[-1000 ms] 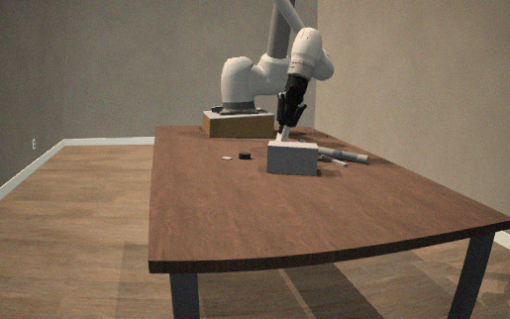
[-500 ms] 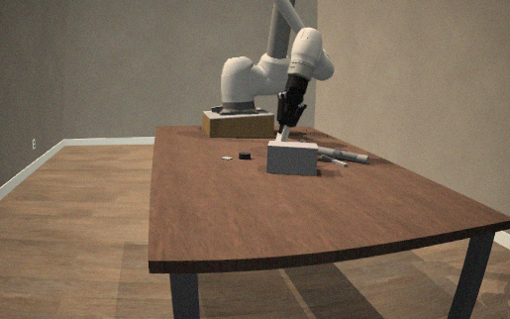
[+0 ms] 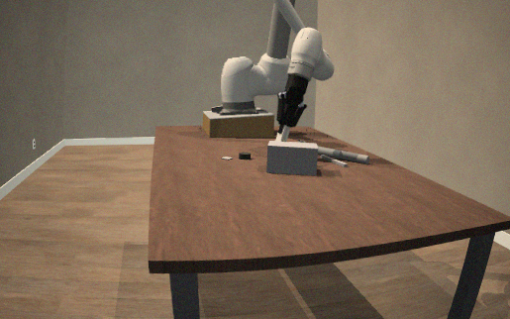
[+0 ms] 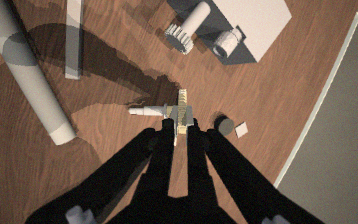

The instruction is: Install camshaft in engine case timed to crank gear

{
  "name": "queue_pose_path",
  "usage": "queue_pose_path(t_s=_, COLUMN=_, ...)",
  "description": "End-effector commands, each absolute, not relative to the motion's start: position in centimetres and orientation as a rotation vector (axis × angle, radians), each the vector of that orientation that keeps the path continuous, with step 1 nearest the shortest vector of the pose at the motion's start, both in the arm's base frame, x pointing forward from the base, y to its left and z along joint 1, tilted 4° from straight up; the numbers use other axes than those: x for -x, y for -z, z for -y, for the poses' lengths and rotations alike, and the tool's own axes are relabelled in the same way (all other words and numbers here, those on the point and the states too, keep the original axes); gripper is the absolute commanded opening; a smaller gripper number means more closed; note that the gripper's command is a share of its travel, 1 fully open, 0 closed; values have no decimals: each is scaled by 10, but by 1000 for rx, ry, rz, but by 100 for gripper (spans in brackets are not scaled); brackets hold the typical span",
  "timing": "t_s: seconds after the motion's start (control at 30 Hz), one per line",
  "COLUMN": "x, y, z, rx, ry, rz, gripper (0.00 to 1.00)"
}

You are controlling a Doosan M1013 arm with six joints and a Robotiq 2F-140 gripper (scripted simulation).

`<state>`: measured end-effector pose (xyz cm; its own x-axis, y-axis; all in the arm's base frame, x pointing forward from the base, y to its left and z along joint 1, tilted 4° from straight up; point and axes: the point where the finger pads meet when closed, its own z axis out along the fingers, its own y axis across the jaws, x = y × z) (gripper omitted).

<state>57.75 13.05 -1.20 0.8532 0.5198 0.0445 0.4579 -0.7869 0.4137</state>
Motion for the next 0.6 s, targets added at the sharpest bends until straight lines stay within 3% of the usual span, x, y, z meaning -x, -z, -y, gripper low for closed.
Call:
queue_pose_path(t_s=0.0, x=-578, y=13, z=-127, rx=-2632, ry=-217, rz=-728, gripper=5)
queue_pose_path(t_s=0.57, x=-577, y=-5, z=-128, rx=-2632, ry=-217, rz=-728, gripper=5)
